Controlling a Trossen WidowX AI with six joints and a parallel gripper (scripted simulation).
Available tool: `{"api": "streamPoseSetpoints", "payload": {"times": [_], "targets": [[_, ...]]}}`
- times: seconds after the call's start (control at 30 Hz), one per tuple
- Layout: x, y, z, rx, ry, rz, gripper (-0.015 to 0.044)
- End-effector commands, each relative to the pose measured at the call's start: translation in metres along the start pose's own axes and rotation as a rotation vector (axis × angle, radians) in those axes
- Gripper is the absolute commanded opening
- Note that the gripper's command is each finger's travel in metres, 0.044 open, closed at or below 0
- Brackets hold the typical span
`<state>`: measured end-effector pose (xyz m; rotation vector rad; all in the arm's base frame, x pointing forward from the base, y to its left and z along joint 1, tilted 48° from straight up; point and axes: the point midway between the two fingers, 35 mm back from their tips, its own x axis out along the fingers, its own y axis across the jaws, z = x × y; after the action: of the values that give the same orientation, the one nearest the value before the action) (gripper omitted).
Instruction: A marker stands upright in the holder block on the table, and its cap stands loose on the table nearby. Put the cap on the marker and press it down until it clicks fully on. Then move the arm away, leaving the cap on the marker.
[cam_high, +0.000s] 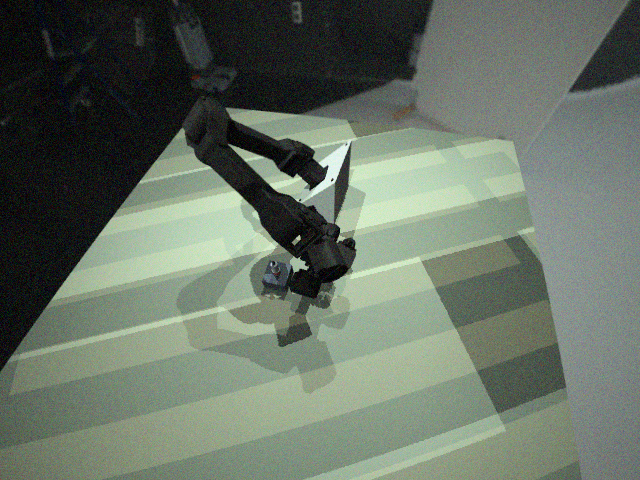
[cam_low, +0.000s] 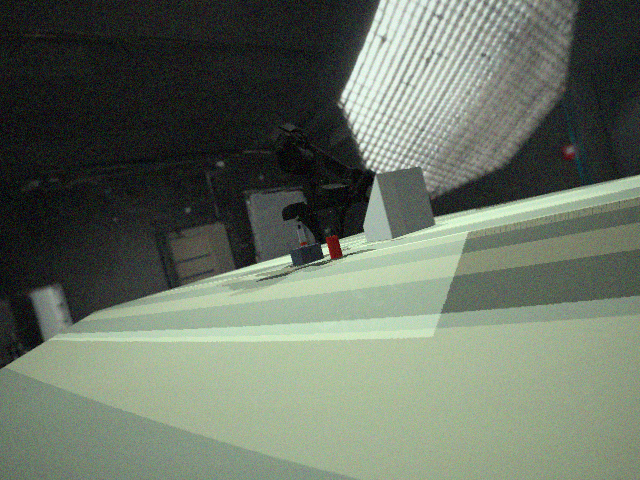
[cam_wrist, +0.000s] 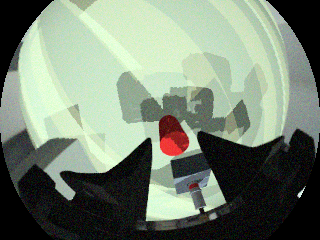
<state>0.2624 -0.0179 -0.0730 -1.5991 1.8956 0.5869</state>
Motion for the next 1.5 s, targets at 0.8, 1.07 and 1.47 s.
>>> {"api": "streamPoseSetpoints", "payload": {"times": [0.8, 1.07, 1.47], "targets": [[0.027, 0.002, -0.001, -0.009, 0.009, 0.002, 0.0094], [0.018, 0.0, 0.002, 0.021, -0.003, -0.002, 0.0], [-0.015, 0.0, 0.002, 0.002, 0.001, 0.001, 0.0]]}}
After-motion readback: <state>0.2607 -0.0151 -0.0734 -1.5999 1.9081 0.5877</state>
